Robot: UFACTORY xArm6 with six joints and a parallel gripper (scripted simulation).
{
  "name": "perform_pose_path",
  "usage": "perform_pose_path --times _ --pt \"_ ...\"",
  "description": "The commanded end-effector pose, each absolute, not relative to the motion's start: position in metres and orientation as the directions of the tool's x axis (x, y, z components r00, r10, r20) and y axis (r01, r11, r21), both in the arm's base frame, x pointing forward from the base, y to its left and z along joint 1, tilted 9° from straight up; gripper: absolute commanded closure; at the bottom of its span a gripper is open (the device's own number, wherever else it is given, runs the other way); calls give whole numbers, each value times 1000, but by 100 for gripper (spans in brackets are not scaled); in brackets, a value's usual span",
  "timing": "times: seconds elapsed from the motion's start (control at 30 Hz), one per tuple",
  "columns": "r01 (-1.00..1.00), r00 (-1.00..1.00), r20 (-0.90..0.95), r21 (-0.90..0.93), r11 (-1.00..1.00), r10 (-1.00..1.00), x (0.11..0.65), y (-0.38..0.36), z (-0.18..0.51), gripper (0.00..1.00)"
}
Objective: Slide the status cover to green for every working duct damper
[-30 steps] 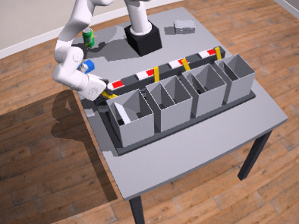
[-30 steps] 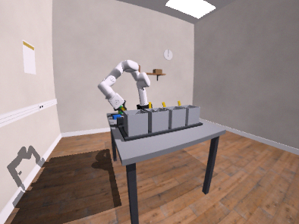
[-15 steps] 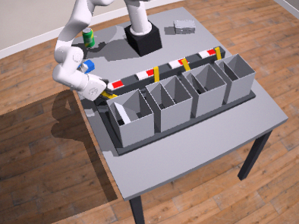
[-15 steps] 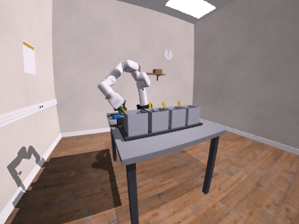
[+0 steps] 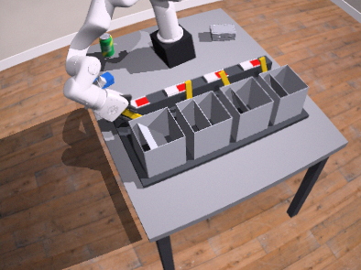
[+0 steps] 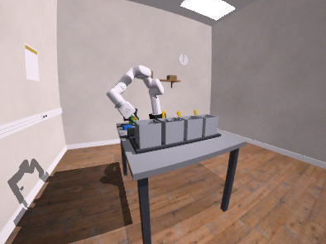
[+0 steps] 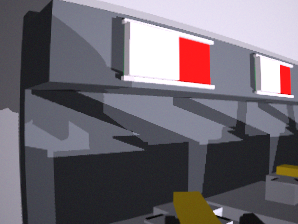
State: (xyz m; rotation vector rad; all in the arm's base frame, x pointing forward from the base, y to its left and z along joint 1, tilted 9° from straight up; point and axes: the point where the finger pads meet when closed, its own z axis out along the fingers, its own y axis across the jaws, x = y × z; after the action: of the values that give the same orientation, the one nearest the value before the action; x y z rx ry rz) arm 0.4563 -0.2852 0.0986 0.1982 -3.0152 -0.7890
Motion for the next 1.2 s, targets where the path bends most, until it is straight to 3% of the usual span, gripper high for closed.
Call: perform_pose_path --times 0.0,1.17 --pt "-120 -992 -18 486 866 -127 457 -286 101 61" --pt "-120 -992 -18 486 866 -127 461 -322 166 61"
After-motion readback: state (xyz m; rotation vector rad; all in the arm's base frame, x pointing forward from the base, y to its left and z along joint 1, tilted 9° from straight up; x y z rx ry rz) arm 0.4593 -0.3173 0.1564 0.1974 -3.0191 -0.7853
